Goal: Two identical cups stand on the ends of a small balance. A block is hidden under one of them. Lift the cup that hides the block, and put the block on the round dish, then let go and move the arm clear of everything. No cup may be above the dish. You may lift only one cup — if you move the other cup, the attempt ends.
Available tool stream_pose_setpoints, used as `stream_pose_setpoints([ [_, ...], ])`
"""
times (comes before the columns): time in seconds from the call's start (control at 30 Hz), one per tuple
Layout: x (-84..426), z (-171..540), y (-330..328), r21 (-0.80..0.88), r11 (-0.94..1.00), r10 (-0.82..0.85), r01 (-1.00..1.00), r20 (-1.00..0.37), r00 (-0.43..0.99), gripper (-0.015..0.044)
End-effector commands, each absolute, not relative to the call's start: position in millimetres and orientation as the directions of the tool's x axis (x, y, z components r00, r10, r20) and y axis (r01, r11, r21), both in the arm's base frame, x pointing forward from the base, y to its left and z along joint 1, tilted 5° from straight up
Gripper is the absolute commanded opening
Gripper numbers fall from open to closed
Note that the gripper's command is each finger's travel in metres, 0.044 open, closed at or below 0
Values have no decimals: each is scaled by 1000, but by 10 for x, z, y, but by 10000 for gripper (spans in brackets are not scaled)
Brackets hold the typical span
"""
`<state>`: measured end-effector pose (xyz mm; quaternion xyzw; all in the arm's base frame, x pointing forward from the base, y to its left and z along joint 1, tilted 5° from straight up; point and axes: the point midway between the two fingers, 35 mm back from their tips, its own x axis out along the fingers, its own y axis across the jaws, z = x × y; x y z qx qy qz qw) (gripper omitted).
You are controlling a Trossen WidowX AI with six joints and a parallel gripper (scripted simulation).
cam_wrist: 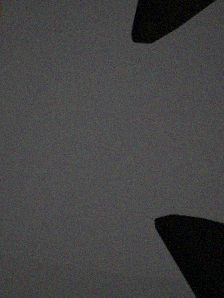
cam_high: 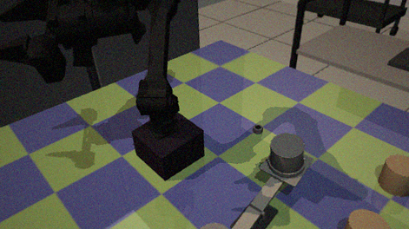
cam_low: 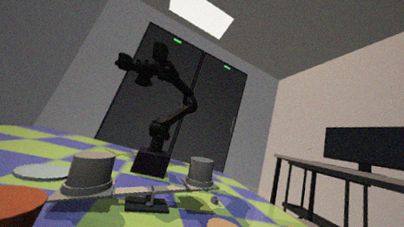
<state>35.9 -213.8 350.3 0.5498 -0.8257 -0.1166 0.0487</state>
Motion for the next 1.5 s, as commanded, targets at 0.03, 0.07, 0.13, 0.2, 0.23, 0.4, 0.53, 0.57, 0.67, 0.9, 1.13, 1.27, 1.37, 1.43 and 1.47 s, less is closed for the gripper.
stream_pose_setpoints([
  [0.03,376,3496,-2139,265,355,-924,-897,-50,-380,440],
  [0.07,397,3488,-2139,288,338,-929,-896,-52,-367,440],
  [0.13,449,3467,-2140,343,297,-940,-891,-59,-336,440],
  [0.2,500,3445,-2139,397,255,-950,-882,-66,-304,440],
  [0.23,526,3435,-2137,423,233,-955,-876,-69,-288,440],
  [0.4,655,3379,-2125,547,127,-974,-827,-88,-207,440],
  [0.53,758,3332,-2106,637,43,-984,-769,-104,-142,440],
  [0.57,783,3320,-2101,659,23,-986,-752,-108,-125,440],
  [0.67,860,3283,-2081,718,-35,-990,-695,-121,-76,440],
  [0.9,1034,3195,-2020,834,-151,-987,-531,-154,38,440],
  [1.13,1202,3102,-1937,914,-230,-970,-335,-190,150,440],
  [1.27,1294,3048,-1881,943,-256,-954,-213,-211,212,440],
  [1.37,1360,3006,-1834,957,-265,-939,-120,-228,257,440],
  [1.43,1403,2978,-1802,962,-266,-928,-57,-239,287,440],
  [1.47,1424,2964,-1785,964,-264,-922,-26,-245,301,440],
])
